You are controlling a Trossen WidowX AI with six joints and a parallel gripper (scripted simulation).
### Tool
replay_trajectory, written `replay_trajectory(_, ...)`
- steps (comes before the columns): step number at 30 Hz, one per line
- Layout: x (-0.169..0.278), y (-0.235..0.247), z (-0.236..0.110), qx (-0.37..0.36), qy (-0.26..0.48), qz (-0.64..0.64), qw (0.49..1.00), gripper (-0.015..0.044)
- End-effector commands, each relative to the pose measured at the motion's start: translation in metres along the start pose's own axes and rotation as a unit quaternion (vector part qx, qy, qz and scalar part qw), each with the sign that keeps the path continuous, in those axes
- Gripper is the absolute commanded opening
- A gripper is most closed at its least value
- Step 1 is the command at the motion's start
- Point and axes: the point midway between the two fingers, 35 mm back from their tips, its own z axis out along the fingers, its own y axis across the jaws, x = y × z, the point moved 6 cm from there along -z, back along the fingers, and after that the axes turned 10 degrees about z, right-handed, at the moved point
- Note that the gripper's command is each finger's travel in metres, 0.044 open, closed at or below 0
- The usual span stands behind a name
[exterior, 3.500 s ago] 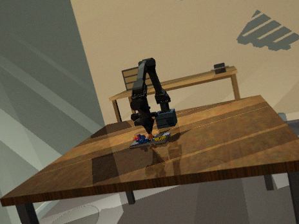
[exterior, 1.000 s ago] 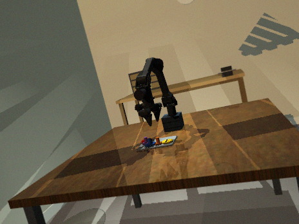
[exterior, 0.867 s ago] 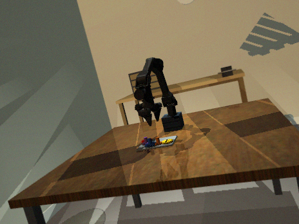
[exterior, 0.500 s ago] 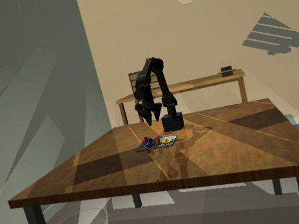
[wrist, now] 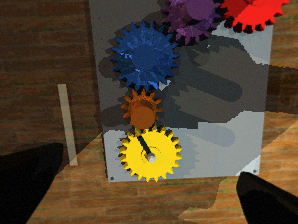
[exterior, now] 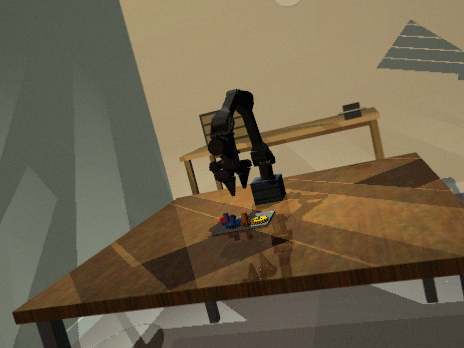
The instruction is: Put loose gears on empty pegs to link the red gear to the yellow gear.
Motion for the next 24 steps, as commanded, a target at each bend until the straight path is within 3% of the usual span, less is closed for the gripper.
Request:
replay_trajectory(1, 0.000, 0.000, -0.001, -0.001, 0.000, -0.003, 1.000, 0.0440)
replay_trajectory(10, 0.005, -0.002, -0.002, -0.001, 0.000, -0.005, 1.000, 0.0440)
replay_trajectory(24, 0.146, -0.120, -0.023, 0.006, 0.015, -0.055, 0.998, 0.0440)
